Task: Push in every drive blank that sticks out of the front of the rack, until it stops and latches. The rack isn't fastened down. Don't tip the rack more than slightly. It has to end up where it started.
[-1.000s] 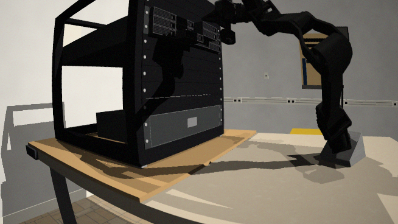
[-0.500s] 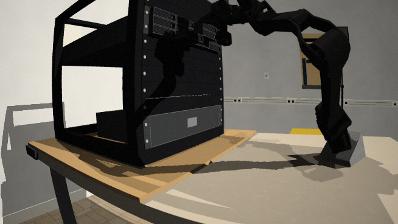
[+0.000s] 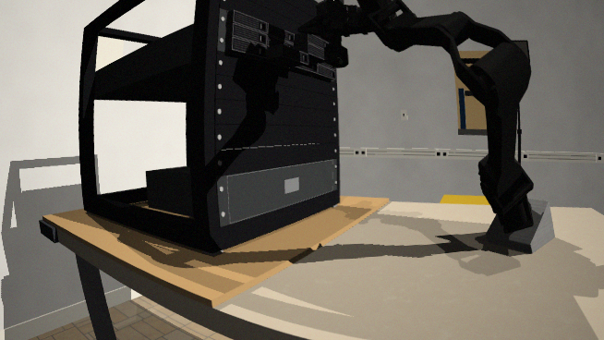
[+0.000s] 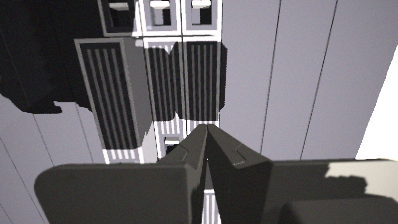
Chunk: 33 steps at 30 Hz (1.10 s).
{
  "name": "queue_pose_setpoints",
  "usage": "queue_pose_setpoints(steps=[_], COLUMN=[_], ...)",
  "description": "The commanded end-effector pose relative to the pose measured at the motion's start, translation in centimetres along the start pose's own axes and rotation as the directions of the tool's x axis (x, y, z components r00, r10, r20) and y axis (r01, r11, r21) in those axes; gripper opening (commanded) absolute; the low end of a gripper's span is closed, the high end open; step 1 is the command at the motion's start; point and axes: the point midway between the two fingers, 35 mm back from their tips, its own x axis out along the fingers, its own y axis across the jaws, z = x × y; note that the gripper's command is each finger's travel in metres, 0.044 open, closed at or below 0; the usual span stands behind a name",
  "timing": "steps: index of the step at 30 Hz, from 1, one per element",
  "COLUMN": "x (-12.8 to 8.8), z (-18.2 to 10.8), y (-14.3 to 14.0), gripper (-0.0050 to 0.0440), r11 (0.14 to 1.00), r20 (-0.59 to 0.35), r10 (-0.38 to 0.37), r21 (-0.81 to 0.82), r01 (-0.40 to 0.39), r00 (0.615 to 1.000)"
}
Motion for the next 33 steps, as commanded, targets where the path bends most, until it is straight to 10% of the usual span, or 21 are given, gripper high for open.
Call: queue_pose_setpoints(steps=[1, 33], x=[0.2, 1.4], z=[0.3, 0.3], y=[-0.4, -0.5], gripper=[-0.005, -0.005], r11=[1.0, 1.0], r20=[0.004, 0.004], r10=[-0.007, -0.007], r21=[-0.012, -0.012], r01=[0.007, 0.007], r00=[1.0, 1.0])
